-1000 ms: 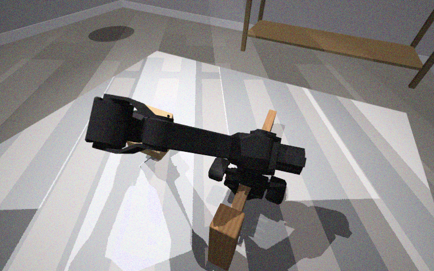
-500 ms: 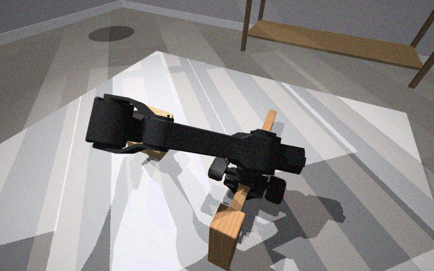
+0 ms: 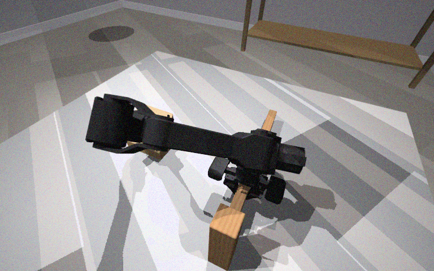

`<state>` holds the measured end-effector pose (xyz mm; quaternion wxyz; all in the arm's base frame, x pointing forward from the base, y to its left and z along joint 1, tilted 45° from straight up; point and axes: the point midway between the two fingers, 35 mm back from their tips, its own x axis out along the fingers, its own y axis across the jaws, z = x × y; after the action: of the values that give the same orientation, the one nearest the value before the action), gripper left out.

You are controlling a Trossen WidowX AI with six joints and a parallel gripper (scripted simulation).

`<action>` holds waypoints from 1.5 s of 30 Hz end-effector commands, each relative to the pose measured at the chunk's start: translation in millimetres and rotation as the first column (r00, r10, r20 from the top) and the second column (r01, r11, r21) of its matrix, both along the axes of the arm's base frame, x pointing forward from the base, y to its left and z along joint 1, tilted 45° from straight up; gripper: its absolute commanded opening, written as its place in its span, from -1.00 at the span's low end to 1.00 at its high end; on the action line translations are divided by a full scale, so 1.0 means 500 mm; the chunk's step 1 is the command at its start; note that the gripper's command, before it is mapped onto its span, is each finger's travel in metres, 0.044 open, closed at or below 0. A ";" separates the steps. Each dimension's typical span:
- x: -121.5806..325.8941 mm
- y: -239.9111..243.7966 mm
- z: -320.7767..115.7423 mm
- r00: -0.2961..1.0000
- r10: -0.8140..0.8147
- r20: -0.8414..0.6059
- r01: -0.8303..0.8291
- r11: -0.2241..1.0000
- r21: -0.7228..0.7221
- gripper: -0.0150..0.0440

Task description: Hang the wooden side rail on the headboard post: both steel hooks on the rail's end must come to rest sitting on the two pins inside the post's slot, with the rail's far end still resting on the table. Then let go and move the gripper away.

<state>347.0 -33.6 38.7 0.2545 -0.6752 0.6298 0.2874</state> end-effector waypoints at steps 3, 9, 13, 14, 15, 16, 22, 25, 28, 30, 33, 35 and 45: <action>0.007 0.014 0.012 1.000 0.013 0.018 -0.013 1.000 0.004 -0.49; 0.007 0.015 0.013 1.000 0.013 0.018 -0.013 1.000 0.004 -0.49; 0.007 0.016 0.014 1.000 0.013 0.018 -0.013 1.000 0.004 -0.49; 0.007 0.017 0.014 1.000 0.013 0.018 -0.013 1.000 0.004 -0.49; 0.007 0.017 0.015 1.000 0.013 0.018 -0.013 1.000 0.004 -0.49; 0.007 0.017 0.015 1.000 0.013 0.018 -0.013 1.000 0.004 -0.49; 0.007 0.018 0.016 1.000 0.013 0.018 -0.013 1.000 0.004 -0.49; 0.007 0.019 0.017 1.000 0.013 0.018 -0.013 1.000 0.005 -0.49; 0.006 0.020 0.018 1.000 0.013 0.018 -0.013 1.000 0.005 -0.49; 0.006 0.020 0.018 1.000 0.013 0.018 -0.013 1.000 0.005 -0.49; 0.006 0.021 0.019 1.000 0.013 0.018 -0.013 1.000 0.005 -0.49; 0.006 0.021 0.019 1.000 0.013 0.018 -0.013 1.000 0.005 -0.49; 0.006 0.024 0.022 1.000 0.013 0.018 -0.013 1.000 0.005 -0.49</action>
<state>346.4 -29.4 42.8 0.2528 -0.6748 0.6312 0.2869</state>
